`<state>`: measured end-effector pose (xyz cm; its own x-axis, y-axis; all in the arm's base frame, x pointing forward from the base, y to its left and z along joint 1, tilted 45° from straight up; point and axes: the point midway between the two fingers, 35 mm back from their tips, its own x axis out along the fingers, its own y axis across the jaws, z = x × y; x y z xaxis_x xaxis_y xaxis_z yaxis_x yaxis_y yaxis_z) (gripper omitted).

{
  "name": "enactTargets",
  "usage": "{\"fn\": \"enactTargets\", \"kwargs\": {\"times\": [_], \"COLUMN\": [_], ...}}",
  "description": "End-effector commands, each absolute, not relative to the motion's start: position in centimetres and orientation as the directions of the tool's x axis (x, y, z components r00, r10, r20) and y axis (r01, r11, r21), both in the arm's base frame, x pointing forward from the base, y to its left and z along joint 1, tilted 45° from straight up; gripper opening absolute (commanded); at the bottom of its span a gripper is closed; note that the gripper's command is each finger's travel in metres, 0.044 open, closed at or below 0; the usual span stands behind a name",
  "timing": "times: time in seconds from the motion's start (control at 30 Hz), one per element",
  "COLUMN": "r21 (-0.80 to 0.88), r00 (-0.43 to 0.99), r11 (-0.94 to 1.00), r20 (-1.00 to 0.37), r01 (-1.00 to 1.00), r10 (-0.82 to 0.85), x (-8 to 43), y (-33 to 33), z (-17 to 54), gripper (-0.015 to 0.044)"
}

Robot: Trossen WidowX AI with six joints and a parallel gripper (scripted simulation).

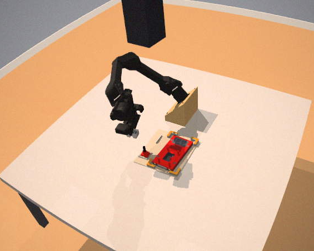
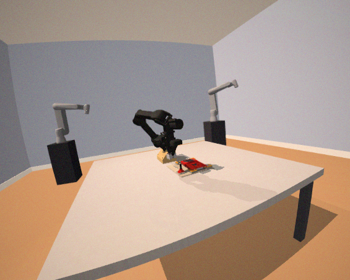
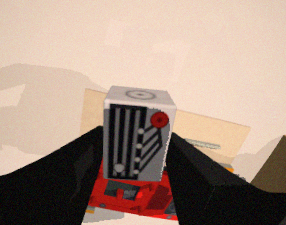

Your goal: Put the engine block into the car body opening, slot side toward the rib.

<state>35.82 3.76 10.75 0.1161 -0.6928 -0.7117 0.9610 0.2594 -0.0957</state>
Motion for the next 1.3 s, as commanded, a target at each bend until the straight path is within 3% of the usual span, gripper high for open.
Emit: {"fn": "enactTargets", "kwargs": {"times": [0.0,0.6,1.27], "r21": [-0.166,-0.441,-0.643], "r00": [0.117,0.117,0.116], "r11": [0.329,0.577,0.716], "r20": [-0.715,-0.717,-0.716], "r01": [0.930,0.688,0.273], "r10": [-0.690,-0.687,-0.688], "x": [35.7,35.5,34.2], "y": [4.6,7.1,9.6], "z": [9.4,4.1,-1.9], "gripper": [0.0000,0.0000,0.0000]}}
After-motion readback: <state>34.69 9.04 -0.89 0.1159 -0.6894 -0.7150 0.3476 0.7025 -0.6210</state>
